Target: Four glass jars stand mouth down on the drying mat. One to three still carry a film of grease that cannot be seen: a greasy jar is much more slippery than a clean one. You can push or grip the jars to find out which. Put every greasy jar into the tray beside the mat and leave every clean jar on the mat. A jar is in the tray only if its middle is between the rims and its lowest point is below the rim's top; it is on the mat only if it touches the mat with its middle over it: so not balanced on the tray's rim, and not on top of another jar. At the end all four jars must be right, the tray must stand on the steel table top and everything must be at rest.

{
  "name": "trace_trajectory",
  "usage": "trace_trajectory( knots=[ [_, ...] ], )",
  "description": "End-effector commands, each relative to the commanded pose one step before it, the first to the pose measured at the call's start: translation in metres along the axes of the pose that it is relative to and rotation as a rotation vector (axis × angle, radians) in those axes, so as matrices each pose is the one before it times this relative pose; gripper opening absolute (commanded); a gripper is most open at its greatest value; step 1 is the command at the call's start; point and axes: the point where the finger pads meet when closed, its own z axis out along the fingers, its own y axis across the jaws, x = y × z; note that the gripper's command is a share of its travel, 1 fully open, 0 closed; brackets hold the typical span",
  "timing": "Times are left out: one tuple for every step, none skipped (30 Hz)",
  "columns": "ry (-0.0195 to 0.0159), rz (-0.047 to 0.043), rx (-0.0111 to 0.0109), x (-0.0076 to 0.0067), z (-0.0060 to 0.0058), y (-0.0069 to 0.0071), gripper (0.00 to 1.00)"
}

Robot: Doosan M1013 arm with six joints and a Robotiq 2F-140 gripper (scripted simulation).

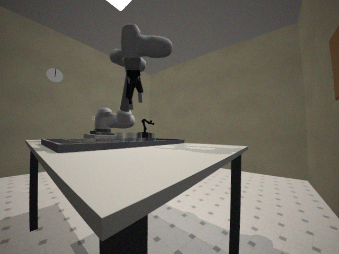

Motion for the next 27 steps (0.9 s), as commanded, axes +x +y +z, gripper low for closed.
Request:
trace_trajectory(
  knots=[
    [-0.01094,0.01867,0.02234,0.00205,0.00285,0.00524,1.00],
    [0.00000,0.00000,0.00000,0.00000,0.00000,0.00000,1.00],
    [0.00000,0.00000,0.00000,0.00000,0.00000,0.00000,1.00],
    [0.00000,0.00000,0.00000,0.00000,0.00000,0.00000,1.00],
    [-0.04349,0.10288,0.09740,0.01514,0.02070,0.02934,1.00],
    [0.00000,0.00000,0.00000,0.00000,0.00000,0.00000,1.00],
    [0.00000,0.00000,0.00000,0.00000,0.00000,0.00000,1.00],
    [0.00000,0.00000,0.00000,0.00000,0.00000,0.00000,1.00],
    [0.00000,0.00000,0.00000,0.00000,0.00000,0.00000,1.00],
    [0.00000,0.00000,0.00000,0.00000,0.00000,0.00000,1.00],
    [0.00000,0.00000,0.00000,0.00000,0.00000,0.00000,1.00],
    [0.00000,0.00000,0.00000,0.00000,0.00000,0.00000,1.00],
    [-0.04211,0.09983,0.09366,0.01852,0.01679,0.02845,1.00],
    [0.00000,0.00000,0.00000,0.00000,0.00000,0.00000,1.00],
    [0.00000,0.00000,0.00000,0.00000,0.00000,0.00000,1.00],
    [0.00000,0.00000,0.00000,0.00000,0.00000,0.00000,1.00],
    [0.00000,0.00000,0.00000,0.00000,0.00000,0.00000,1.00],
    [0.00000,0.00000,0.00000,0.00000,0.00000,0.00000,1.00],
    [0.00000,0.00000,0.00000,0.00000,0.00000,0.00000,1.00],
    [0.00000,0.00000,0.00000,0.00000,0.00000,0.00000,1.00],
    [0.00000,0.00000,0.00000,0.00000,0.00000,0.00000,1.00],
    [0.00000,0.00000,0.00000,0.00000,0.00000,0.00000,1.00],
    [-0.04404,0.10226,0.09780,0.02230,0.01314,0.02865,1.00],
    [0.00000,0.00000,0.00000,0.00000,0.00000,0.00000,1.00],
    [0.00000,0.00000,0.00000,0.00000,0.00000,0.00000,1.00],
    [0.00000,0.00000,0.00000,0.00000,0.00000,0.00000,1.00],
    [0.00000,0.00000,0.00000,0.00000,0.00000,0.00000,1.00]
  ],
)
